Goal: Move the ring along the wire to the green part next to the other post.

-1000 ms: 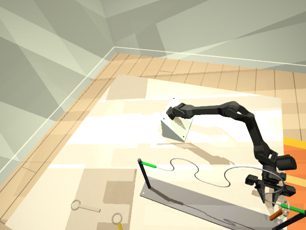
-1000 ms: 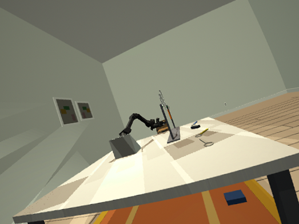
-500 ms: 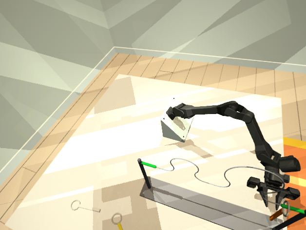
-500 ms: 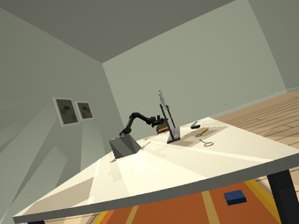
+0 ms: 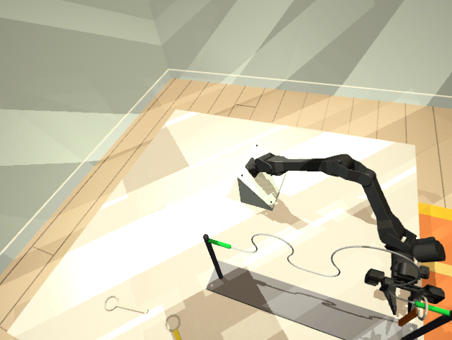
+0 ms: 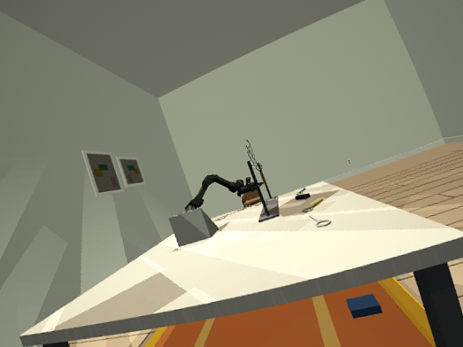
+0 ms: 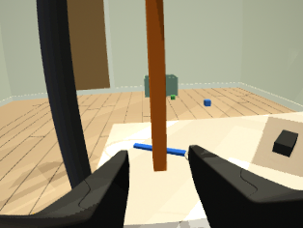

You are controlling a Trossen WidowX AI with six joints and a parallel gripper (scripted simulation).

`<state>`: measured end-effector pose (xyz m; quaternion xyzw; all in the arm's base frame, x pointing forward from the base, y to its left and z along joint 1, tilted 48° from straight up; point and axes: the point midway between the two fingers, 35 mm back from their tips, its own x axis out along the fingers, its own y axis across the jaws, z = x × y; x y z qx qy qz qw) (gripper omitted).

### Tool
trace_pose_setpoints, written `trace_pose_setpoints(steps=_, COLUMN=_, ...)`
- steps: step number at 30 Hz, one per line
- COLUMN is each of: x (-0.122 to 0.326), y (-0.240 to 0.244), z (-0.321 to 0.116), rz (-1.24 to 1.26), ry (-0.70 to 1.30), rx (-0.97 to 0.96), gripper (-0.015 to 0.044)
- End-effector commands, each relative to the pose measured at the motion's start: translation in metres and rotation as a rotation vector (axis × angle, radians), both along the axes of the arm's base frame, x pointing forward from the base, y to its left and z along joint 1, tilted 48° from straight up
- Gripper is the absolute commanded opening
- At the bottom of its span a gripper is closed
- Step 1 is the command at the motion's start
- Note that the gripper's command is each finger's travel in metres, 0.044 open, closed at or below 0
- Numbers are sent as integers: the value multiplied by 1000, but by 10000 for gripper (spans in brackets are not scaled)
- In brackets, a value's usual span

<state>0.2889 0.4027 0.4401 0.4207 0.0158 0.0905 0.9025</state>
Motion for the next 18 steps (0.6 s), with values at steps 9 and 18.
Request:
trace_pose_setpoints(steps=9, x=20, y=4, z=2, rz=1, ry=-2, rx=6, gripper=160)
trace_pose_setpoints(steps=18, x=35, y=6, z=3, rz=1, ry=-4, rx=5, gripper=160)
